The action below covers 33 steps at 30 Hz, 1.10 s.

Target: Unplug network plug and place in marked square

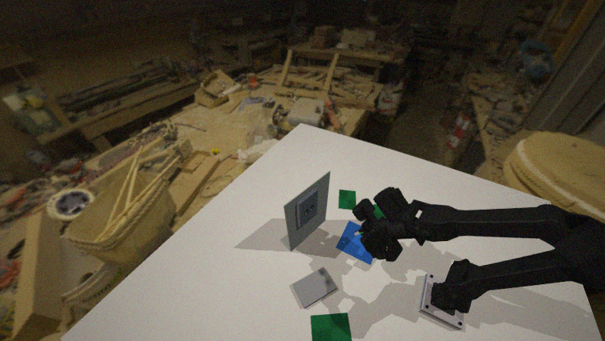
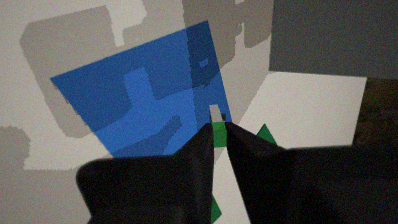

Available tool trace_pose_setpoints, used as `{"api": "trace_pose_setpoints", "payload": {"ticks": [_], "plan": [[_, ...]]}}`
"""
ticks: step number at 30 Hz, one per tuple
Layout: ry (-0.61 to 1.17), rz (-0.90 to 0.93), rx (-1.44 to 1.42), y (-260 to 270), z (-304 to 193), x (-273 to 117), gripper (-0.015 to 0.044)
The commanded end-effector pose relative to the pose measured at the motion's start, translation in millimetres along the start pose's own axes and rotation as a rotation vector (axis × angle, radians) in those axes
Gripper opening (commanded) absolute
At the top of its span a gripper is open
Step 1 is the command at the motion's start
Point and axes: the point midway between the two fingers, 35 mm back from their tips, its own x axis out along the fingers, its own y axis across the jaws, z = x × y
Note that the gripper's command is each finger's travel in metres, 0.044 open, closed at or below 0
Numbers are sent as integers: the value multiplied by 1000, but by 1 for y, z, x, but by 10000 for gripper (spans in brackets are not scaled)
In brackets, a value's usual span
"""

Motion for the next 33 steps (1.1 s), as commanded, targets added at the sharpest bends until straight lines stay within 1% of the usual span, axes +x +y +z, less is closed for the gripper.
{"api": "trace_pose_setpoints", "payload": {"ticks": [1,14,32,33], "plan": [[-5,2,-4,5,1,6,0],[-5,3,-4,19,1,22,0],[0,2,0,21,-1,24,0],[0,2,0,21,-1,24,26]]}}
